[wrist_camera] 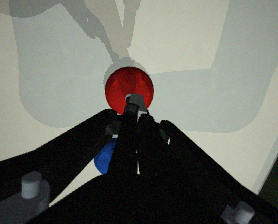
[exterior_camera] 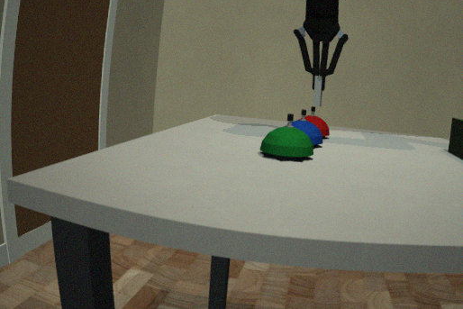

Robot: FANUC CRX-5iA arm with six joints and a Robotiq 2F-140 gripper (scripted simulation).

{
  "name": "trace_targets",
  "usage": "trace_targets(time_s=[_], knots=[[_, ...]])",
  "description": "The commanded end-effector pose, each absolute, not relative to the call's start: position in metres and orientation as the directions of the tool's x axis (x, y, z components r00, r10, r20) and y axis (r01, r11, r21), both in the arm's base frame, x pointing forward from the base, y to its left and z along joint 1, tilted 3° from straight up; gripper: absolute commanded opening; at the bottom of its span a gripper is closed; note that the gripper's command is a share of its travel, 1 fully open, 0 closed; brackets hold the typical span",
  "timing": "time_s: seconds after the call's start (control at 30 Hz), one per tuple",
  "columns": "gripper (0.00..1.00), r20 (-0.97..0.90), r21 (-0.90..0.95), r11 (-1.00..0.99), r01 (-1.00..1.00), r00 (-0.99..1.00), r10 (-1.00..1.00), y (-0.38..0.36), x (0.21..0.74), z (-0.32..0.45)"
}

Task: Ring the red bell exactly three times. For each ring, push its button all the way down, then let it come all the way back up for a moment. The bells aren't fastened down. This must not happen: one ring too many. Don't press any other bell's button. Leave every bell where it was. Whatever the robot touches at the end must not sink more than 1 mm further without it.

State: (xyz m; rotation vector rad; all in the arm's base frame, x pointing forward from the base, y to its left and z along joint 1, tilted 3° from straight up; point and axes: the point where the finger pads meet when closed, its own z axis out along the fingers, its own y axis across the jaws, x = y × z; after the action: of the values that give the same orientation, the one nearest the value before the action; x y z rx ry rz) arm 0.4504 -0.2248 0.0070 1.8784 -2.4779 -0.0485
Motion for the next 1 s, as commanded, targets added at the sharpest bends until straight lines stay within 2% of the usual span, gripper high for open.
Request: trace_targets(time_s=[0.0, 0.97], knots=[[0.0, 0.007, 0.044, 0.27, -0.962, -0.27, -0.963, -0.2249, 0.4506, 0.0082], [0.0, 0.007, 0.044, 0.27, -0.962, -0.27, -0.963, -0.2249, 0.4509, 0.0123]])
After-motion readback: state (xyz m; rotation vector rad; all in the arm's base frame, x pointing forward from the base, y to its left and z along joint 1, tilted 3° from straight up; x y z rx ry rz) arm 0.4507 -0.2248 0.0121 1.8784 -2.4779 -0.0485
